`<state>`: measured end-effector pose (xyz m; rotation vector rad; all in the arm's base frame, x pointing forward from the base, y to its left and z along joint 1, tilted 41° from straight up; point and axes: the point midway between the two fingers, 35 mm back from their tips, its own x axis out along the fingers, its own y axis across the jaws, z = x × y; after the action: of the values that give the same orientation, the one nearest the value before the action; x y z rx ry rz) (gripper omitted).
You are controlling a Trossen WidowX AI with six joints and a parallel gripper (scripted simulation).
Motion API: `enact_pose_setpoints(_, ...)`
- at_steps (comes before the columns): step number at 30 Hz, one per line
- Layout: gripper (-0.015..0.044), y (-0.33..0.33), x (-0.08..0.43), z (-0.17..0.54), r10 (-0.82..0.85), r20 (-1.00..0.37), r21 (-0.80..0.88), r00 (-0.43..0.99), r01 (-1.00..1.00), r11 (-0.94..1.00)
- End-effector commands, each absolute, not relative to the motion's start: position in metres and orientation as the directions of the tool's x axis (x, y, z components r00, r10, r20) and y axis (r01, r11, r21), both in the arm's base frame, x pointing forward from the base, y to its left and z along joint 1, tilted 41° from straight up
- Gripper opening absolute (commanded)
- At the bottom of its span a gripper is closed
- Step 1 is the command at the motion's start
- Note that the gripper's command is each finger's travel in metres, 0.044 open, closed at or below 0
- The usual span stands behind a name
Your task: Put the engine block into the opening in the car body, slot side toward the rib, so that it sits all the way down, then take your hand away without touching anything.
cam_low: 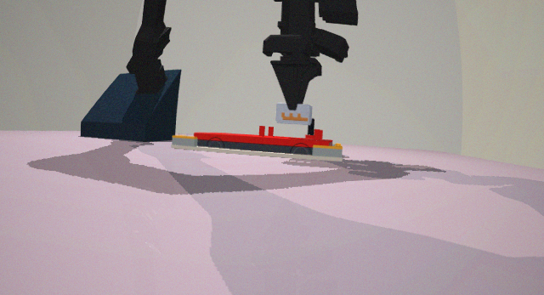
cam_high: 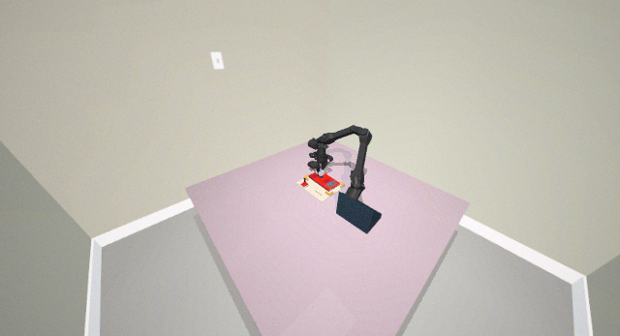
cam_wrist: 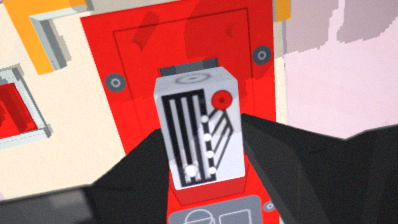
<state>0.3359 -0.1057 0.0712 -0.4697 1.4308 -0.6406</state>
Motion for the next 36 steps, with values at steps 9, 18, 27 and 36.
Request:
enact_pose_setpoints(9,0.0159,-0.1073,0.3339,0.071,-0.662,-0.749,-0.653,0.019,0.15,0.743)
enact_pose_setpoints(18,0.0159,-0.1072,0.3339,0.071,-0.662,-0.749,-0.656,0.019,0.122,0.745)
enact_pose_setpoints(27,0.0159,-0.1072,0.3338,0.0711,-0.662,-0.749,-0.662,0.019,-0.042,0.748)
enact_pose_setpoints(36,0.0159,-0.1072,0.3338,0.0711,-0.662,-0.749,-0.656,0.019,0.122,0.745)
